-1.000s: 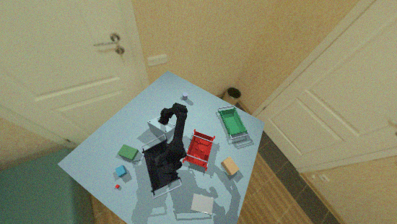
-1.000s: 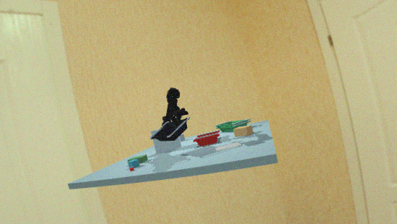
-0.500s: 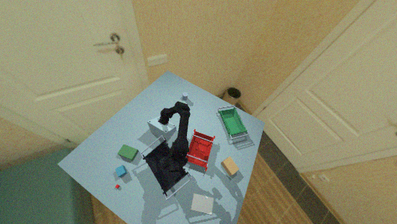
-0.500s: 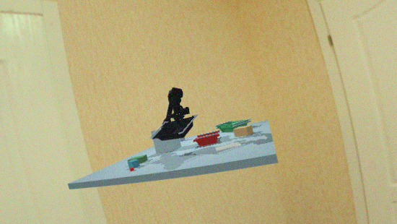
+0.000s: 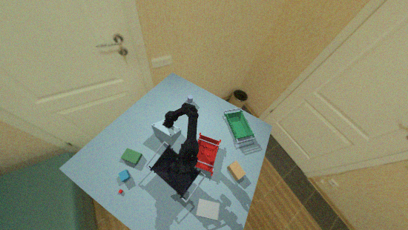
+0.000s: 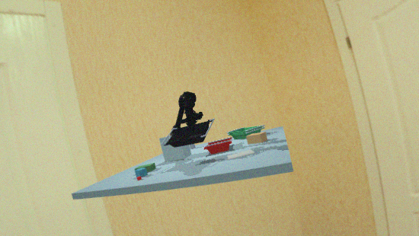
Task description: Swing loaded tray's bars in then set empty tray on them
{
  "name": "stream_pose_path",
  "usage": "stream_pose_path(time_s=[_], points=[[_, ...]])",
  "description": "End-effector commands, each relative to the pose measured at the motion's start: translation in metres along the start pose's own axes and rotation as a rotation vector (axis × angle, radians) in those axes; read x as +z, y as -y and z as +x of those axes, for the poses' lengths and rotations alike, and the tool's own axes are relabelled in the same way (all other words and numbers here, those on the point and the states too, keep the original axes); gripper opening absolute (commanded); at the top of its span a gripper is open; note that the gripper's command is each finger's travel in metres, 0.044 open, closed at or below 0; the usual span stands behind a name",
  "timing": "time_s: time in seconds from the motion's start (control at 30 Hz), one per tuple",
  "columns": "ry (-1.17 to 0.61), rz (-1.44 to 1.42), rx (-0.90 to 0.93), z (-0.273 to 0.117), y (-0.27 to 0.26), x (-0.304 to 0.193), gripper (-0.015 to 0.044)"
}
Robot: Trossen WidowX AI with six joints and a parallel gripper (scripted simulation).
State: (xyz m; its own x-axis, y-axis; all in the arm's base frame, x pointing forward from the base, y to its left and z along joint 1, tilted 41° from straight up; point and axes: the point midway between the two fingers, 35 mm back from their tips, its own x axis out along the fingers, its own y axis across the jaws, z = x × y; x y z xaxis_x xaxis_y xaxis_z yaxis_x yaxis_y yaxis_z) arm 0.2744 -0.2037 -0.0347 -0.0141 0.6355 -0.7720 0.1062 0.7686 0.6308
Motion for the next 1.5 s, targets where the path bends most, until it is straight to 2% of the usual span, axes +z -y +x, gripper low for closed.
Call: stream_pose_path(time_s=[0.0,1.47], points=[[0.017,-0.067,-0.02,-0.009,-0.006,0.004,0.0],[0.013,-0.827,-0.023,-0.009,-0.075,0.026,0.0]])
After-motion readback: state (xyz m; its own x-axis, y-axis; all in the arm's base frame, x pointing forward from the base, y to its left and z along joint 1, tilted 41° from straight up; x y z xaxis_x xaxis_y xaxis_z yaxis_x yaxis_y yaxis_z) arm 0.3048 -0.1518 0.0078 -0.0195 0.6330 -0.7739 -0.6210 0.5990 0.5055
